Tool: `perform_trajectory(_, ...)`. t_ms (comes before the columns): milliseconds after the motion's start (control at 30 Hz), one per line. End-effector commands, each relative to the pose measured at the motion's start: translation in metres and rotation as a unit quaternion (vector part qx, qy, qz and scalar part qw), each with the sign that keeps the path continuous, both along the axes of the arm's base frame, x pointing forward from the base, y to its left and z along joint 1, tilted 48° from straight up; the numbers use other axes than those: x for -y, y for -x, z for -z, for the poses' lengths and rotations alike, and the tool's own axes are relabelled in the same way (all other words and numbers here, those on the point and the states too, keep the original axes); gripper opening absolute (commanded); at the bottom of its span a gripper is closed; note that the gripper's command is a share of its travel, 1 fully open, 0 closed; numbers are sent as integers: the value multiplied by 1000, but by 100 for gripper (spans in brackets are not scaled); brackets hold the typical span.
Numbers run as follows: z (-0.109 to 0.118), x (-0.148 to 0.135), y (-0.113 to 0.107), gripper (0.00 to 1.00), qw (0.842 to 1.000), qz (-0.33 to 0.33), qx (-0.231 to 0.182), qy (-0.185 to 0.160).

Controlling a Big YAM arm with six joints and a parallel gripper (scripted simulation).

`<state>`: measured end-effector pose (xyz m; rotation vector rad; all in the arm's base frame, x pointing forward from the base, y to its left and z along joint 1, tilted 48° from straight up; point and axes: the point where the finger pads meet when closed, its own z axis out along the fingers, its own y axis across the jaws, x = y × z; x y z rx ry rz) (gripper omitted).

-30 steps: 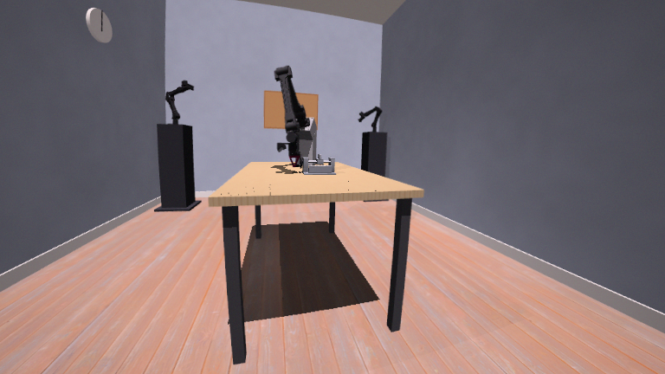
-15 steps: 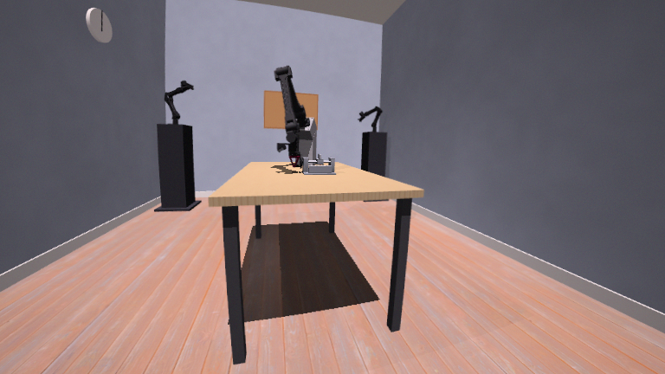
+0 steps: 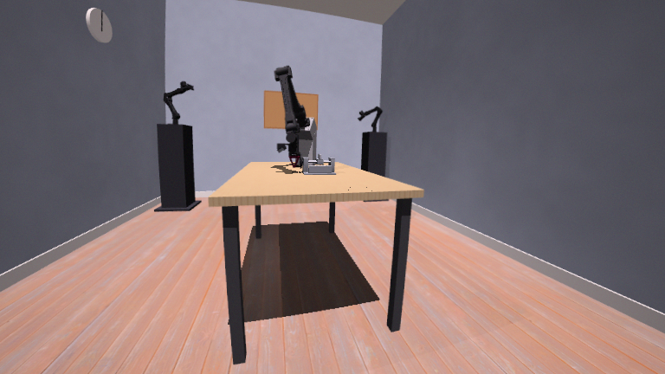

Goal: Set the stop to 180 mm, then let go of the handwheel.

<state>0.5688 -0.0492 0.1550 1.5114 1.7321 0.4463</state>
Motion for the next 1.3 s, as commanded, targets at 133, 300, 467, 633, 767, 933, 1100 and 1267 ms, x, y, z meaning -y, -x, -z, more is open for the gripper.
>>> perform_trajectory(133, 31, 16, 9, 6, 999, 12, -30, 4)
perform_trajectory(300, 31, 16, 9, 6, 1000, 12, -27, 4)
perform_trajectory(467, 33, 16, 13, 6, 1000, 11, -26, 4)
perform_trajectory(633, 35, 17, 16, 6, 999, 12, -30, 4)
perform_trajectory(767, 35, 17, 17, 6, 999, 12, -30, 4)
perform_trajectory(933, 36, 17, 19, 6, 999, 12, -30, 4)
perform_trajectory(1100, 37, 17, 24, 6, 999, 11, -30, 4)
perform_trajectory(1267, 38, 17, 26, 6, 999, 12, -32, 4)
